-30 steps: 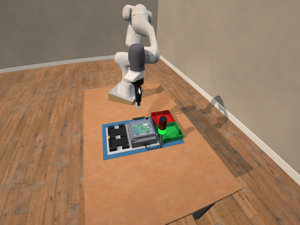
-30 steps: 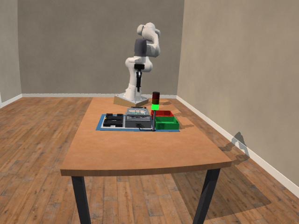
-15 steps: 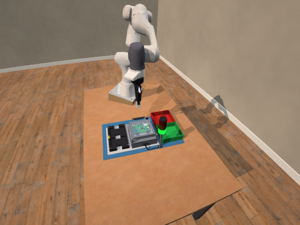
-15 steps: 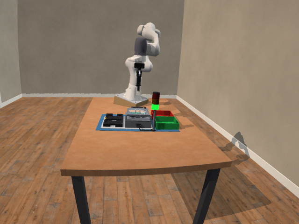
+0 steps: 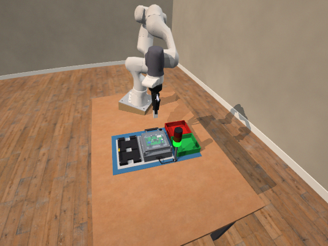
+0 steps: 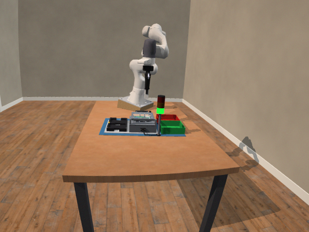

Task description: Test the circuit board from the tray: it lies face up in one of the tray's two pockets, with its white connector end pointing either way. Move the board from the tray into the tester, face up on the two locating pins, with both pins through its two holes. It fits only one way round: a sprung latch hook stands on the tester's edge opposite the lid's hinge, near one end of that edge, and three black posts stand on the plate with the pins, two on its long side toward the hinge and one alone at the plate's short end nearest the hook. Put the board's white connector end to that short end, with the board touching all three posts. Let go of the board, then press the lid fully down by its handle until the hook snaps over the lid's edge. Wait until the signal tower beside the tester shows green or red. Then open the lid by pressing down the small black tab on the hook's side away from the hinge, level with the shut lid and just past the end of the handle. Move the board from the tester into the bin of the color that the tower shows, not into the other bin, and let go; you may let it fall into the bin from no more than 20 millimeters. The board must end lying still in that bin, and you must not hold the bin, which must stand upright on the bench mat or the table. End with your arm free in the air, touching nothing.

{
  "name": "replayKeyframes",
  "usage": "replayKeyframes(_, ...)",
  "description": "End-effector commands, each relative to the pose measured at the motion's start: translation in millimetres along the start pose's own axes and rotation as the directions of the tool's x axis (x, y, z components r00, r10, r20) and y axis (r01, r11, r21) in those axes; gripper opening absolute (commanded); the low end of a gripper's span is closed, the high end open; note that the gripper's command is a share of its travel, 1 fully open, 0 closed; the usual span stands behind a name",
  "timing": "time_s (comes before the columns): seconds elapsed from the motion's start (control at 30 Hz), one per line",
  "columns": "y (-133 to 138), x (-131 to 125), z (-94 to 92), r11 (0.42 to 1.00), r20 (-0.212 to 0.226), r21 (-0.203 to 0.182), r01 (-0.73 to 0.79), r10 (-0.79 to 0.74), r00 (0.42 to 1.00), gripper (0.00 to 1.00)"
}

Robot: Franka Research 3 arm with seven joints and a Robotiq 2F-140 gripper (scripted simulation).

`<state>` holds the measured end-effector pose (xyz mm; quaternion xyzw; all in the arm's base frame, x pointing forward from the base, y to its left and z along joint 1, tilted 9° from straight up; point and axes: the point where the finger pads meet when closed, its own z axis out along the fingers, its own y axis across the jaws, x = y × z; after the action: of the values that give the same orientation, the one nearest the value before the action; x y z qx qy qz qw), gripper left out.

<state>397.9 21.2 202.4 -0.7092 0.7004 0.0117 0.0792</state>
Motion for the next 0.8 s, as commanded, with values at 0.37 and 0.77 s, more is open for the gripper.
replayKeyframes(0.37,-4.1,-45.7,-0.8,0.999,0.005,0.0,-0.032,0.032,0.999,0.0)
replayKeyframes(0.77,-4.2,-46.5,12.2,0.999,0.005,0.0,-0.032,0.032,0.999,0.0)
